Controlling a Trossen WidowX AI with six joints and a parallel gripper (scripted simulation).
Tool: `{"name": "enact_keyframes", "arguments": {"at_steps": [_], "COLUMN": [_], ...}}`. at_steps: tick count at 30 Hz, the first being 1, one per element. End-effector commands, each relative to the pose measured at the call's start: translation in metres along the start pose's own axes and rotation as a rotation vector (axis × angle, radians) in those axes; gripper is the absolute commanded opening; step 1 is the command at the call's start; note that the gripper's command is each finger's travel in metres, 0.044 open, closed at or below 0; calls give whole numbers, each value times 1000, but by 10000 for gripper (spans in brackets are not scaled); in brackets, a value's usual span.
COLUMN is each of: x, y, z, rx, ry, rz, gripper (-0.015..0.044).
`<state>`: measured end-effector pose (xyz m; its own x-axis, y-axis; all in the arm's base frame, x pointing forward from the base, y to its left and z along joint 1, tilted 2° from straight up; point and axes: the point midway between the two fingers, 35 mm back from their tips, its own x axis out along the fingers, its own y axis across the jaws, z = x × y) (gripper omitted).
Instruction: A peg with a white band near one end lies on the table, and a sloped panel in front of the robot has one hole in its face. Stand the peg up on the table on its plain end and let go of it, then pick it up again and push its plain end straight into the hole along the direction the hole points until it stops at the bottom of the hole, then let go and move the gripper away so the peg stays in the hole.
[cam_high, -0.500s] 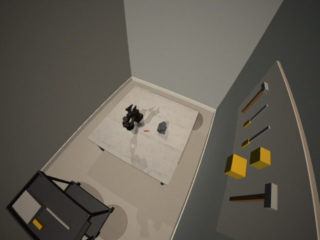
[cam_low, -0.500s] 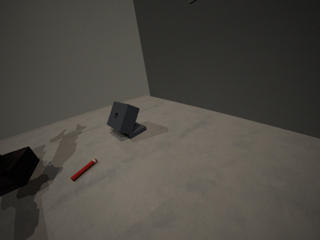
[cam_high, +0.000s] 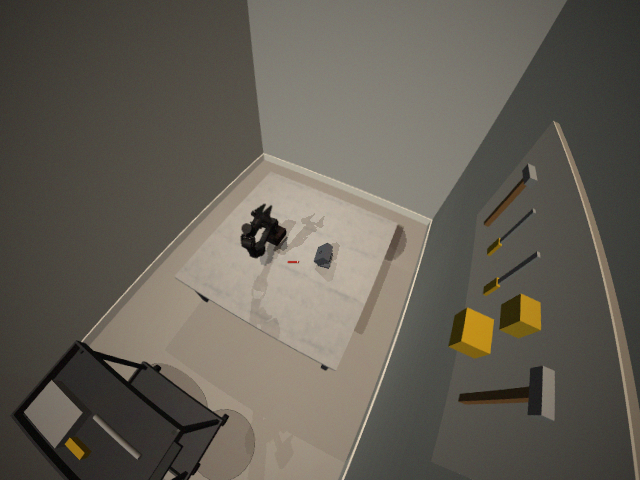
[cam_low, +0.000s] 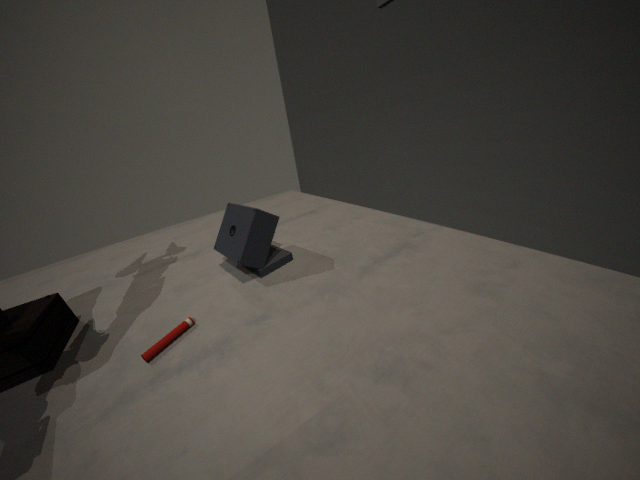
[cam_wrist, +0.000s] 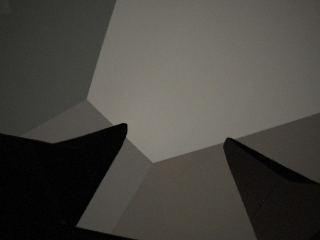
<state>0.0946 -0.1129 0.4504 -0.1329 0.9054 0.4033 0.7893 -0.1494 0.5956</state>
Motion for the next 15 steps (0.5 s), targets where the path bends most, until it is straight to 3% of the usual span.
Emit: {"name": "enact_keyframes", "arguments": {"at_steps": [1,15], "x": [36,138], "y": [-17,-58], "z": [-8,8], "rx": [-73,-211], "ry": [-120,-541], "rz": [-22,-36], "gripper": [440,440]}}
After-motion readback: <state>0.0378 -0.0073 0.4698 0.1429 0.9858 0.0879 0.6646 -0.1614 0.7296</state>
